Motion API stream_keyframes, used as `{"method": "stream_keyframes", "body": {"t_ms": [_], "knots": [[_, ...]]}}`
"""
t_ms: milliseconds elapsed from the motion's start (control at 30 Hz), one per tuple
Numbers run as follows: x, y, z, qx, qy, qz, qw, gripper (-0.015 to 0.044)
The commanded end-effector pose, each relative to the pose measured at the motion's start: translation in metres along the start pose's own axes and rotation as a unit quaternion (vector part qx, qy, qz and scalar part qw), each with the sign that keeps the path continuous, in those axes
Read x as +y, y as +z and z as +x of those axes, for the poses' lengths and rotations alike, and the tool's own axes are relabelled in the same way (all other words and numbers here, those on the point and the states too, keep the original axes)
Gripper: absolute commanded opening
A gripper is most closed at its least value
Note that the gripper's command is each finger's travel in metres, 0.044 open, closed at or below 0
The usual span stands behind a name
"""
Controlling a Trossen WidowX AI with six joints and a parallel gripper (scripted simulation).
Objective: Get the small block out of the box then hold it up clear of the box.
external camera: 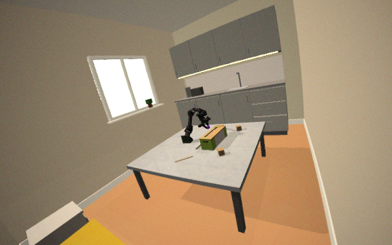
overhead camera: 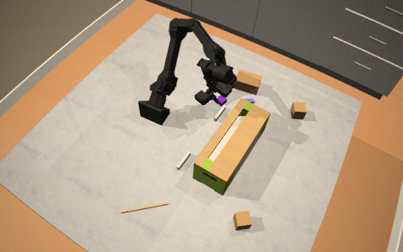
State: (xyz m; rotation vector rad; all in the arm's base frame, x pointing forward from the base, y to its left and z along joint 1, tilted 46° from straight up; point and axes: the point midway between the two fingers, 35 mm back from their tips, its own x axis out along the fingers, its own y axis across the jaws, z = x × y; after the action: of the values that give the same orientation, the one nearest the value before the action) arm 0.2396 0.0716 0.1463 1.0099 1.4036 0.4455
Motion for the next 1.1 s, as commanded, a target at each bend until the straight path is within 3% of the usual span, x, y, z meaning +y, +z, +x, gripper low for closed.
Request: {"method": "stream_keyframes", "body": {"t_ms": [0, 533, 1067], "knots": [[0.000, 0.000, -0.003, 0.002, 0.007, 0.088, 0.996, 0.0000], [-0.002, -0.002, -0.017, 0.015, 0.028, 0.415, 0.909, 0.0000], [-0.002, -0.002, -0.031, 0.038, 0.045, 0.694, 0.718, 0.0000]]}}
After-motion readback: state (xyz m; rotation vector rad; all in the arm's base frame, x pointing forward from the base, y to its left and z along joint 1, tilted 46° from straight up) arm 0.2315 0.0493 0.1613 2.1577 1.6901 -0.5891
